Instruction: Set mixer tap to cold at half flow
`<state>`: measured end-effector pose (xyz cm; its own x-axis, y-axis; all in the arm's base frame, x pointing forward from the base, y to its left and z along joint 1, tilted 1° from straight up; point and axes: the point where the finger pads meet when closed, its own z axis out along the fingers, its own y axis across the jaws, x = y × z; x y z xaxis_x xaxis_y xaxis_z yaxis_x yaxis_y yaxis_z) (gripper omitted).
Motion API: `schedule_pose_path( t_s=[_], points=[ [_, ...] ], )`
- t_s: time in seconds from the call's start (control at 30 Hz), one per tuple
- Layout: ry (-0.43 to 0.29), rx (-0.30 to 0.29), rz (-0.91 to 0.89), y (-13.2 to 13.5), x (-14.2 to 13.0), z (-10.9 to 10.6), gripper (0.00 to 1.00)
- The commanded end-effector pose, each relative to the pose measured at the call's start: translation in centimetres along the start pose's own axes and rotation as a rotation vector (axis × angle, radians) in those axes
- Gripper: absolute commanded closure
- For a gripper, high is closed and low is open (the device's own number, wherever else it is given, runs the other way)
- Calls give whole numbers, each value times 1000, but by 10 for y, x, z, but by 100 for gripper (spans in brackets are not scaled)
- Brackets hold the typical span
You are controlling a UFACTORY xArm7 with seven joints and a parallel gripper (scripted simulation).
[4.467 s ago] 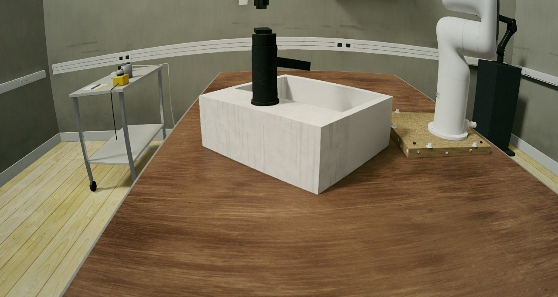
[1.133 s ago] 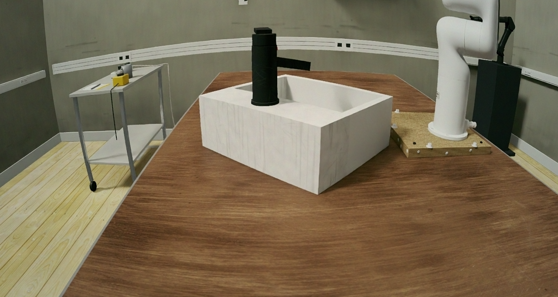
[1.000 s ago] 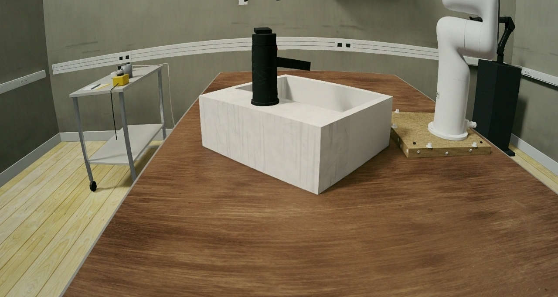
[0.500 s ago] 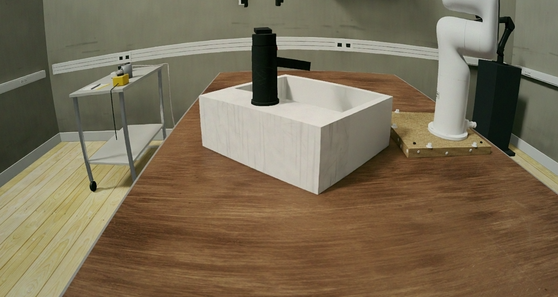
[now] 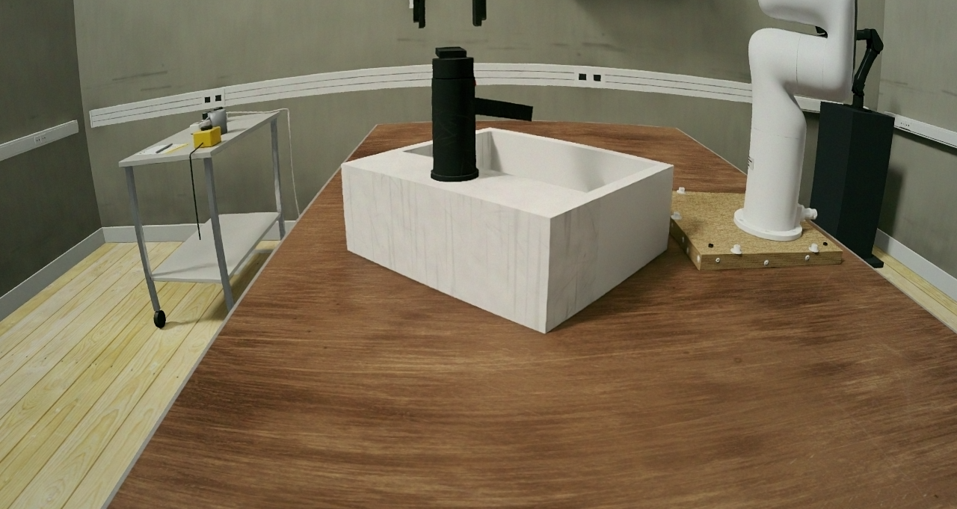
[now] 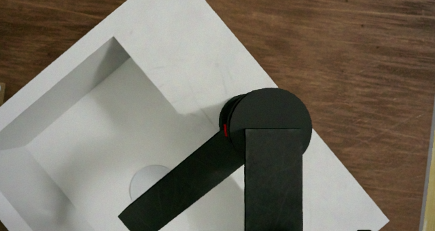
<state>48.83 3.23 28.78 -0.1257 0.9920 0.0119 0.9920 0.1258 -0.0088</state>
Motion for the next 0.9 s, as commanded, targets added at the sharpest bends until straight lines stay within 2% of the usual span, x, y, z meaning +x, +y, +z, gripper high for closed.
schedule_pose_path(
  t_s=[0.0, 0.27, 0.87],
  points=[
    [0, -4, 0, 1, 0, 4, 31],
    [0, -4, 0, 1, 0, 12, 31],
    [0, -4, 0, 1, 0, 16, 31]
  ],
)
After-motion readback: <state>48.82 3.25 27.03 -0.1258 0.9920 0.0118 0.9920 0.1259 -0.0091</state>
